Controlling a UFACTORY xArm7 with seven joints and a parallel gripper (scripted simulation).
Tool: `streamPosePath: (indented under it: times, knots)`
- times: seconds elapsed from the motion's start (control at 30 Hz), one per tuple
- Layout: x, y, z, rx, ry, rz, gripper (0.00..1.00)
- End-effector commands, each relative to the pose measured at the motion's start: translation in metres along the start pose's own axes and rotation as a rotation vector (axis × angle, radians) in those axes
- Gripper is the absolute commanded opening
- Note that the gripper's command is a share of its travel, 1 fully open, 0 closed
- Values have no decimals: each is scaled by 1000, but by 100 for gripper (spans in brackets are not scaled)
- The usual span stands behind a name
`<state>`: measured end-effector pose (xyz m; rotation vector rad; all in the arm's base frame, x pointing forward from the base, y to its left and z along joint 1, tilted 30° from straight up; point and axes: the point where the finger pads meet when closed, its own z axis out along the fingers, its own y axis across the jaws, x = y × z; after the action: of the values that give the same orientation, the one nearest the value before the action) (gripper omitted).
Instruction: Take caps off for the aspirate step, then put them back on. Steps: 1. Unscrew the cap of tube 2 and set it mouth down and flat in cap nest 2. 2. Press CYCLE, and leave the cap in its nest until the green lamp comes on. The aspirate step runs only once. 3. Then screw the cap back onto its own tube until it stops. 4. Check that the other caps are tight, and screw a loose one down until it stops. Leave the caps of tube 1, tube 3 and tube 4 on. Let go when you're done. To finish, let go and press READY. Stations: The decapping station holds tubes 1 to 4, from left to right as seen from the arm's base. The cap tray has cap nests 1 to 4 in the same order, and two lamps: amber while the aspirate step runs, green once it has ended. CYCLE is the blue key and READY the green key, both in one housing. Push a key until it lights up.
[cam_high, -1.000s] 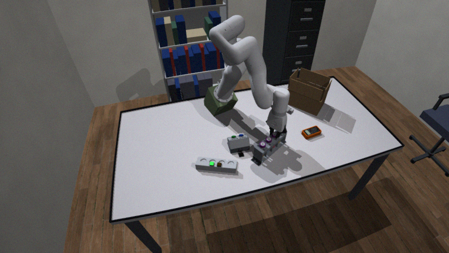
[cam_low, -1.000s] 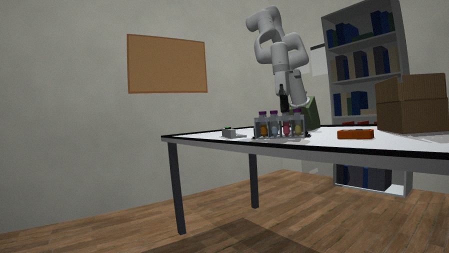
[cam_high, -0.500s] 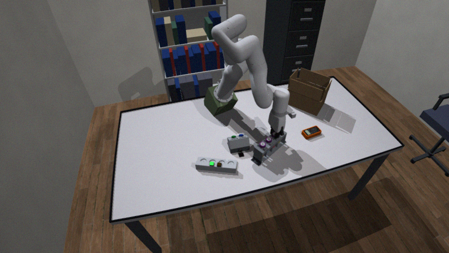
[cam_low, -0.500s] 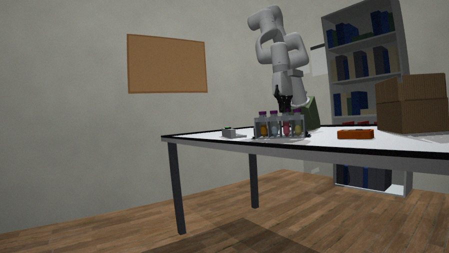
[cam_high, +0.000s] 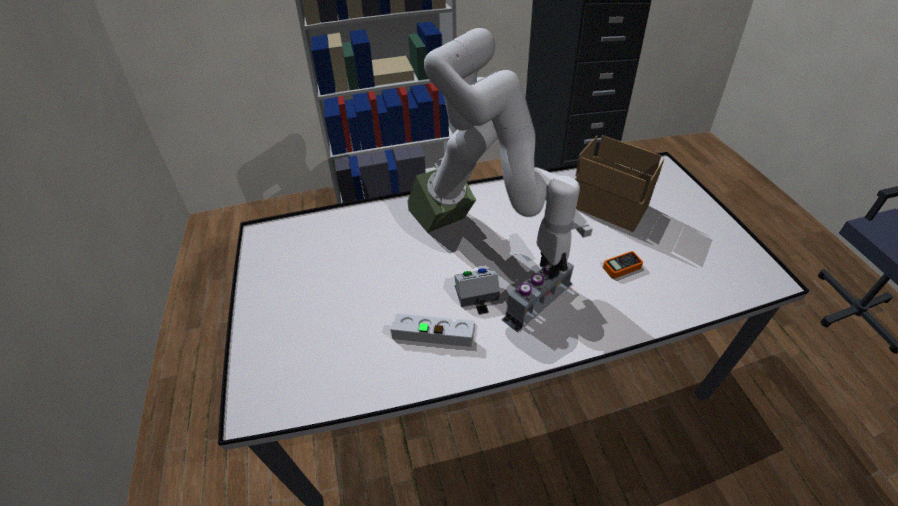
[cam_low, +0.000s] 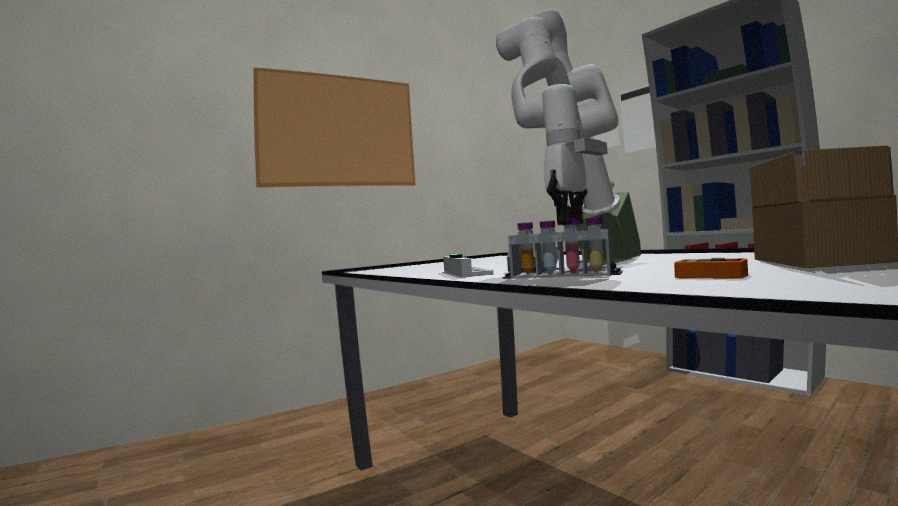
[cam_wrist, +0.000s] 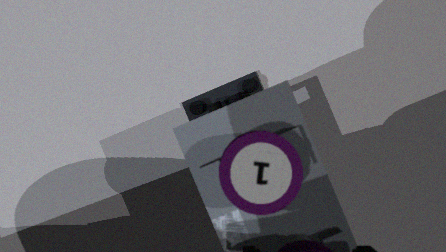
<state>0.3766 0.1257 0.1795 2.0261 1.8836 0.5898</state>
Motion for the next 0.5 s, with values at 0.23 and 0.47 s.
streamPosePath:
  times: [0.23,0.47]
  knots:
    - [1,1,-2,-4,1,-240,46]
    - [1,1,-2,-4,1,-520,46]
